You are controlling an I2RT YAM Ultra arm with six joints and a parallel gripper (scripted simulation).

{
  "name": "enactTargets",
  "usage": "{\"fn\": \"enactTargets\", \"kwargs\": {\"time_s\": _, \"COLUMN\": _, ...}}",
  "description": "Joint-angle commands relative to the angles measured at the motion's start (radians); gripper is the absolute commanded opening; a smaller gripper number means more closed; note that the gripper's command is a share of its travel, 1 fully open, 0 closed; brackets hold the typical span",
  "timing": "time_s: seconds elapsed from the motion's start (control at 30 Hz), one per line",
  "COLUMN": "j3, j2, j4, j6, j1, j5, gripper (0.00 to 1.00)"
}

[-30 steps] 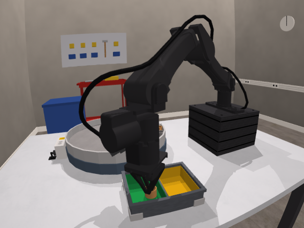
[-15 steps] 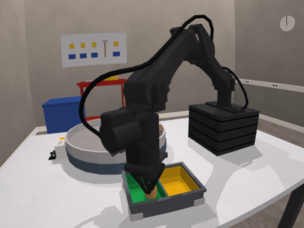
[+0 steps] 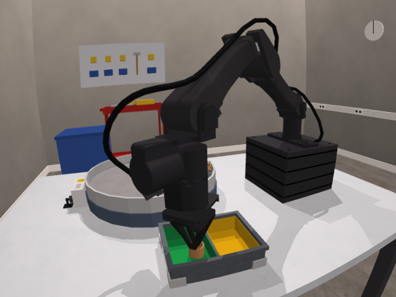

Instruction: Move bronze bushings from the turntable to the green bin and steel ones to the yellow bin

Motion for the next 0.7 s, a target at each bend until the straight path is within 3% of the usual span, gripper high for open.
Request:
{"fn": "enactTargets", "kwargs": {"time_s": 0.0, "j3": 0.035, "j2": -0.058, "j4": -0.034, "j6": -0.006, "j1": -0.006, "j5": 0.013, "gripper": 0.13}}
{"fn": "enactTargets", "kwargs": {"time_s": 0.4, "j3": 0.099, "j2": -0.138, "j4": -0.177, "j6": -0.005, "j1": -0.005, "j5": 0.013, "gripper": 0.13}}
{"fn": "enactTargets", "kwargs": {"time_s": 0.67, "j3": 0.121, "j2": -0.112, "j4": -0.207, "j6": -0.005, "j1": -0.005, "j5": 0.013, "gripper": 0.13}}
